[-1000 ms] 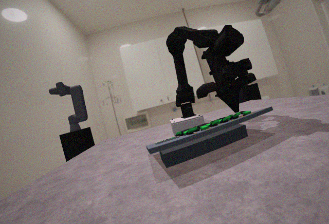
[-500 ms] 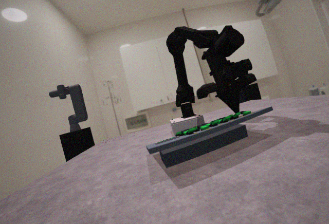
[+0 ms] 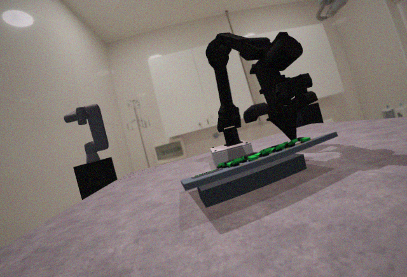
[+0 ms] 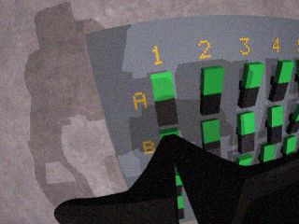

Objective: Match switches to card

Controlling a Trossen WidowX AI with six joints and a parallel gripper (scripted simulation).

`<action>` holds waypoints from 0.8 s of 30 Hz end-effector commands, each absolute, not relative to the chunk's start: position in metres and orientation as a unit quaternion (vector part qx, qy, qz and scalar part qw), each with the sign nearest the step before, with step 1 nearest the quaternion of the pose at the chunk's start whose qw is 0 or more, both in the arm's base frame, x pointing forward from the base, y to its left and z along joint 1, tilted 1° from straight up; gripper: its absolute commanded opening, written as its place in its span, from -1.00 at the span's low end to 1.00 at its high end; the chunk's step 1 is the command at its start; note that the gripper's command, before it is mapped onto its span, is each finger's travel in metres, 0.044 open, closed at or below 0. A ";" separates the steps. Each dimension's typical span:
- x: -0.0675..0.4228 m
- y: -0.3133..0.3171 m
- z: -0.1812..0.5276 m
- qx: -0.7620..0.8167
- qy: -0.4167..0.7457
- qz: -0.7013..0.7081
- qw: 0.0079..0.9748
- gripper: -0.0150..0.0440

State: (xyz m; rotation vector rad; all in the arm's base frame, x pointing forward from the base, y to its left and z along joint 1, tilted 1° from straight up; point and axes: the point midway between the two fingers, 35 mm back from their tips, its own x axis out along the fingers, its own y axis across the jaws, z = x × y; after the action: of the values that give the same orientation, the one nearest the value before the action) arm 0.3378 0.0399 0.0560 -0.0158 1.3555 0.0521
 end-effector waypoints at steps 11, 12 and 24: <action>0.338 0.039 0.053 -0.007 0.628 0.021 0.778 -0.49; 0.338 0.039 0.053 -0.007 0.628 0.021 0.778 -0.49; 0.315 0.038 0.115 -0.007 0.618 0.021 0.786 -0.49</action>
State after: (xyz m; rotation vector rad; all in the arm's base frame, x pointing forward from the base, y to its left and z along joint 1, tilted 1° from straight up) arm 0.3248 0.0388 0.1181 -0.0128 1.3103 0.0544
